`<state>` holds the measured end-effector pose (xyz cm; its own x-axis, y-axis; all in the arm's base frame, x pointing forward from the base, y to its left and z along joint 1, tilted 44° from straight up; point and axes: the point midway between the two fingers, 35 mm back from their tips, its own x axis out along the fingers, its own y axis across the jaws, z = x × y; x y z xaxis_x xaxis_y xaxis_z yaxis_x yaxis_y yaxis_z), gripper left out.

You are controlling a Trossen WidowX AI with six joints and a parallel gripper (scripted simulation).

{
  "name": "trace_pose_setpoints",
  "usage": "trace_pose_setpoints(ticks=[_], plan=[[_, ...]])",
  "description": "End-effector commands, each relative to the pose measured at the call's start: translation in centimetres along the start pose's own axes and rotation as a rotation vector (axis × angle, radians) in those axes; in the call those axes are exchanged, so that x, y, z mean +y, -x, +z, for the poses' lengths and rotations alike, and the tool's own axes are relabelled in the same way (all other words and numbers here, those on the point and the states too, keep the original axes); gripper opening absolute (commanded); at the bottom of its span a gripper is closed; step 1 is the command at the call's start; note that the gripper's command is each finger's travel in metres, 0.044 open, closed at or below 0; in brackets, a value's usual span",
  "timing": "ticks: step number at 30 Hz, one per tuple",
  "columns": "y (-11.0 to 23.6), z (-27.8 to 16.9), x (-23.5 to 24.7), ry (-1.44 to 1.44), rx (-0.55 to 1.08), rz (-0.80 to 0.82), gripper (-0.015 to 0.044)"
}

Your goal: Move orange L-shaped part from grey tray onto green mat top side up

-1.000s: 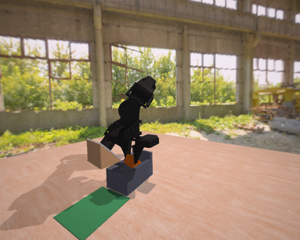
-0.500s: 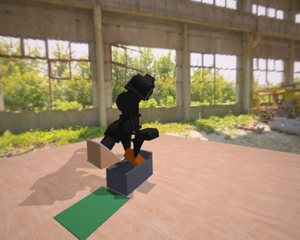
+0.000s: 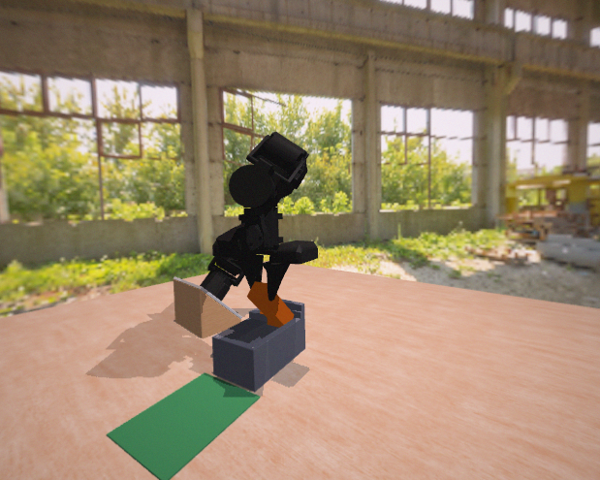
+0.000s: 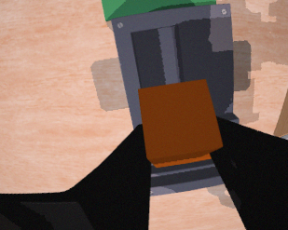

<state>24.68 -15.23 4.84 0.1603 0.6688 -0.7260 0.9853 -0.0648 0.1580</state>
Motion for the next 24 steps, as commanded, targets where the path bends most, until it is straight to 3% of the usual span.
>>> trace_pose_setpoints(ticks=[1, 24], plan=[[0.7, 0.0, 0.0, 0.005, -0.002, -0.003, 0.0], [3.6, 0.0, 0.0, 0.005, -0.003, -0.004, 0.0]])
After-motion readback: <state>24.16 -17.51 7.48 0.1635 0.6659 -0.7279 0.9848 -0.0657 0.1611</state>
